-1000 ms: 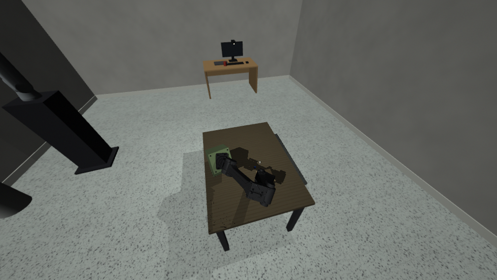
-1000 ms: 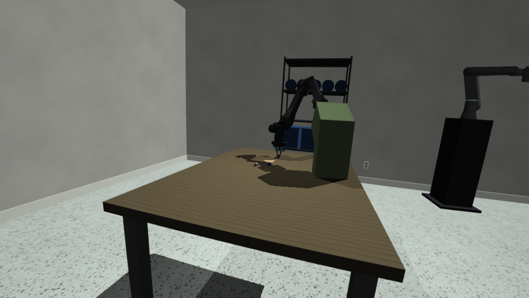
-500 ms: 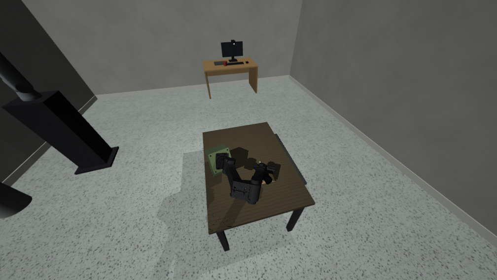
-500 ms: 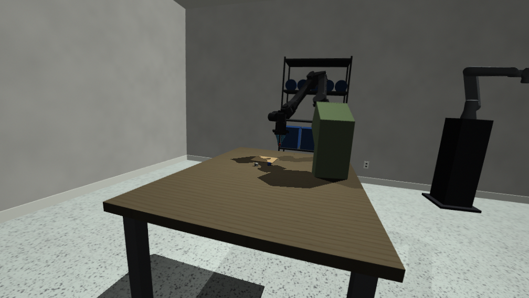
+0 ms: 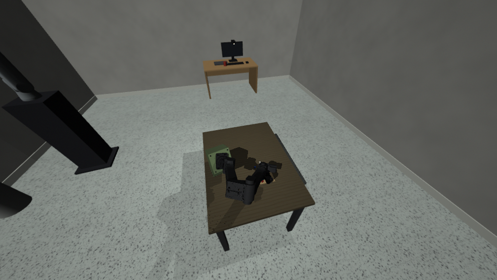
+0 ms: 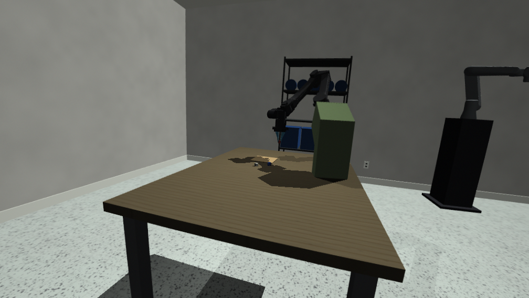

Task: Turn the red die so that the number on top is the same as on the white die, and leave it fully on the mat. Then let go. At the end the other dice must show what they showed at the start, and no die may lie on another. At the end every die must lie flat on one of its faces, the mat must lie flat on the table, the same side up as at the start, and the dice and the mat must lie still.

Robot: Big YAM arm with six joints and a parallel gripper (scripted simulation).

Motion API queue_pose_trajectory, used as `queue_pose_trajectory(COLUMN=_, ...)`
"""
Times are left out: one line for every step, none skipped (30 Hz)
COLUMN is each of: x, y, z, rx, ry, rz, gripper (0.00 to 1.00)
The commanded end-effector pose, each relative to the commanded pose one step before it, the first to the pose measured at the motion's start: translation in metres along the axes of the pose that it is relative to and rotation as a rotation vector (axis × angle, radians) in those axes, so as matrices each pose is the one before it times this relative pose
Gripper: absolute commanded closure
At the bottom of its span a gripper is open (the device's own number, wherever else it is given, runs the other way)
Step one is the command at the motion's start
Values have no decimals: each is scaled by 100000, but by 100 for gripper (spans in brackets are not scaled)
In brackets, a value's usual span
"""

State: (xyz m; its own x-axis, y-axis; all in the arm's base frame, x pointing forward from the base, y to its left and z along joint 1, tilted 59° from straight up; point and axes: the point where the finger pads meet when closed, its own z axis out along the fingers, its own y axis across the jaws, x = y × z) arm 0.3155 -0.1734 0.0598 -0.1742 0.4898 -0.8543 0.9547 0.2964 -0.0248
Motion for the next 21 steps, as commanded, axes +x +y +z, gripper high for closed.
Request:
queue_pose_trajectory(x=531, y=1507, z=-347, rx=-1141, ry=189, rz=2086, gripper=89)
queue_pose_trajectory(x=530, y=775, z=49, rx=7, ry=191, rz=2521, gripper=89)
queue_pose_trajectory(x=792, y=1018, z=59, rx=6, ry=189, rz=3392, gripper=89)
queue_pose_trajectory(x=1063, y=1159, z=58, rx=-10, ry=124, rz=4035, gripper=89)
queue_pose_trajectory(x=1295, y=1171, z=47, rx=-48, ry=15, rz=4365, gripper=89)
queue_pose_trajectory(x=1434, y=1058, z=30, rx=-105, ry=-102, rz=4346, gripper=89)
queue_pose_trajectory(x=0, y=0, z=0, rx=0, ry=0, rz=0, gripper=89)
queue_pose_trajectory(x=0, y=0, z=0, rx=0, ry=0, rz=0, gripper=89)
queue_pose_trajectory(x=1434, y=856, z=12, rx=-162, ry=-188, rz=3984, gripper=89)
queue_pose_trajectory(x=1276, y=618, z=-2, rx=-193, ry=-220, rz=3325, gripper=89)
queue_pose_trajectory(x=722, y=292, z=-5, rx=-129, ry=-141, rz=1804, gripper=89)
queue_pose_trajectory(x=266, y=97, z=-3, rx=-51, ry=-54, rz=652, gripper=89)
queue_pose_trajectory(x=622, y=213, z=-8, rx=-128, ry=-132, rz=1508, gripper=89)
queue_pose_trajectory(x=273, y=84, z=-4, rx=-60, ry=-60, rz=652, gripper=89)
queue_pose_trajectory(x=-217, y=-154, z=330, rx=893, ry=-298, rz=672, gripper=89)
queue_pose_trajectory(x=-622, y=-406, z=791, rx=2176, ry=-597, rz=1335, gripper=89)
queue_pose_trajectory(x=-730, y=663, z=-431, rx=-1388, ry=618, rz=2318, gripper=89)
queue_pose_trajectory(x=122, y=-21, z=93, rx=364, ry=1935, rz=-199, gripper=89)
queue_pose_trajectory(x=44, y=-42, z=155, rx=641, ry=2422, rz=-330, gripper=89)
queue_pose_trajectory(x=57, y=-60, z=208, rx=878, ry=3562, rz=-449, gripper=89)
queue_pose_trajectory(x=63, y=-75, z=239, rx=1041, ry=4705, rz=-529, gripper=89)
